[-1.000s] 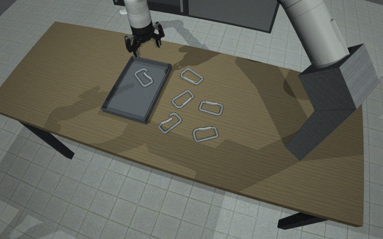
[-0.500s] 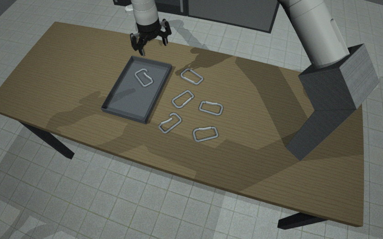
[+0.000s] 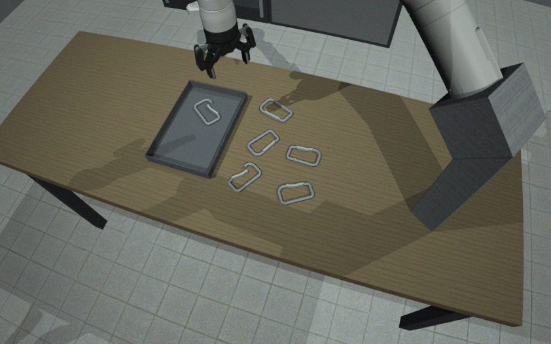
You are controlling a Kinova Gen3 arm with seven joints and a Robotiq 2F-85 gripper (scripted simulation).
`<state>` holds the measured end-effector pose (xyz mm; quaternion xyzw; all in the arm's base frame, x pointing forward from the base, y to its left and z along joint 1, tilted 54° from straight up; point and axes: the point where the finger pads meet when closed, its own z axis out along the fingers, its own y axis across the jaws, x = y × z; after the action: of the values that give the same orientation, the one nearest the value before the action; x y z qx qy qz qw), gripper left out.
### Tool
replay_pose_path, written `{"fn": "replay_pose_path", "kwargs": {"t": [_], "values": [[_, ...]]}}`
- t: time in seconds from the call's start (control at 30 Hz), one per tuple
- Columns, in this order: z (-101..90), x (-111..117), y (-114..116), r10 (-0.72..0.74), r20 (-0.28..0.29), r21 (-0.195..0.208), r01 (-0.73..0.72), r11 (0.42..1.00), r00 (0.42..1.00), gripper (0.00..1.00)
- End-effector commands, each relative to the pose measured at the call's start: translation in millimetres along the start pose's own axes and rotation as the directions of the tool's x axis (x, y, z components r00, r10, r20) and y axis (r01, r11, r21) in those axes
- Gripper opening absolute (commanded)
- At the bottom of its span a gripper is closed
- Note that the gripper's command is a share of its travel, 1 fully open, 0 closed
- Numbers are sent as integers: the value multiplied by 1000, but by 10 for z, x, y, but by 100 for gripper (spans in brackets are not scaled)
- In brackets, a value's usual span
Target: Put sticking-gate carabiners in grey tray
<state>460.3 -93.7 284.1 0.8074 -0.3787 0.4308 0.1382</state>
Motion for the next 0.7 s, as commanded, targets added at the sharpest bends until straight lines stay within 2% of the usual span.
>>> {"fn": "replay_pose_path", "kwargs": {"t": [0.0, 0.27, 0.3, 0.67], "values": [[-140, -162, -36, -15, 1, 12, 15, 1000, 1000, 100], [-140, -162, -36, -15, 1, 12, 15, 1000, 1000, 100], [-438, -519, 97, -8, 2, 8, 8, 1000, 1000, 100], [-438, -519, 97, -8, 2, 8, 8, 1000, 1000, 100]]}}
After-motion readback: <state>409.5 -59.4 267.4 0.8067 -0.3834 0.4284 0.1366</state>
